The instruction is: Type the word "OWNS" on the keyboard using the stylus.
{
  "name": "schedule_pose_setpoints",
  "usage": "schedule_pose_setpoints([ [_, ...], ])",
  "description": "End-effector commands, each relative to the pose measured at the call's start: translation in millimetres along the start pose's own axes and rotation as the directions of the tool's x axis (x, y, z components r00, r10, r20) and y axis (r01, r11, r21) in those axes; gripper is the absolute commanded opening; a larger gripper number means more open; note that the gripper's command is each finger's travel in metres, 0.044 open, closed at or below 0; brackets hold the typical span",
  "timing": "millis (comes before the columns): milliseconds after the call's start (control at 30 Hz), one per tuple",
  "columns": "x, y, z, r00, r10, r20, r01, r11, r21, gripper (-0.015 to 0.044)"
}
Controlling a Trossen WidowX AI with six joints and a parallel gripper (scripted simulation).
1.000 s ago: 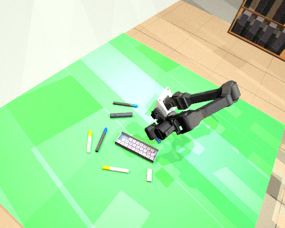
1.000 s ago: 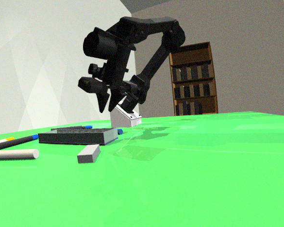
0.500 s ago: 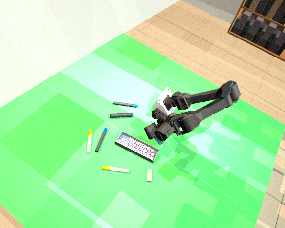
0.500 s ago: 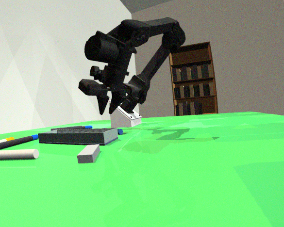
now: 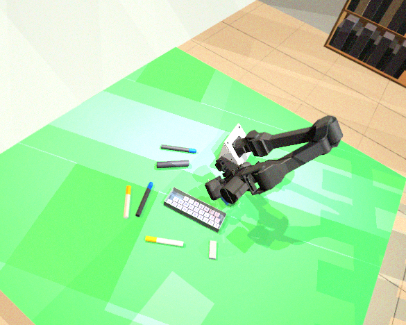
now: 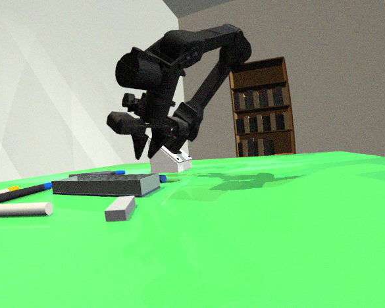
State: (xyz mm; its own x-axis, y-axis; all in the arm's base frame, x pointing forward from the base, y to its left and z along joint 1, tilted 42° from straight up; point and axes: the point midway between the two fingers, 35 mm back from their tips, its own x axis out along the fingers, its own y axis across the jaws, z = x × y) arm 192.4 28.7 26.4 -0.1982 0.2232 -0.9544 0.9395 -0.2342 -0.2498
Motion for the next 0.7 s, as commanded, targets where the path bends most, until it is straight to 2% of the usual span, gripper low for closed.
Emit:
schedule_pose_setpoints([
  [0, 4, -2, -1, 1.000, -0.009, -0.002, 0.009, 1.000, 0.001, 0.0150],
  [667, 14, -3, -8, 1.000, -0.009, -0.002, 0.009, 1.000, 0.001, 0.0150],
])
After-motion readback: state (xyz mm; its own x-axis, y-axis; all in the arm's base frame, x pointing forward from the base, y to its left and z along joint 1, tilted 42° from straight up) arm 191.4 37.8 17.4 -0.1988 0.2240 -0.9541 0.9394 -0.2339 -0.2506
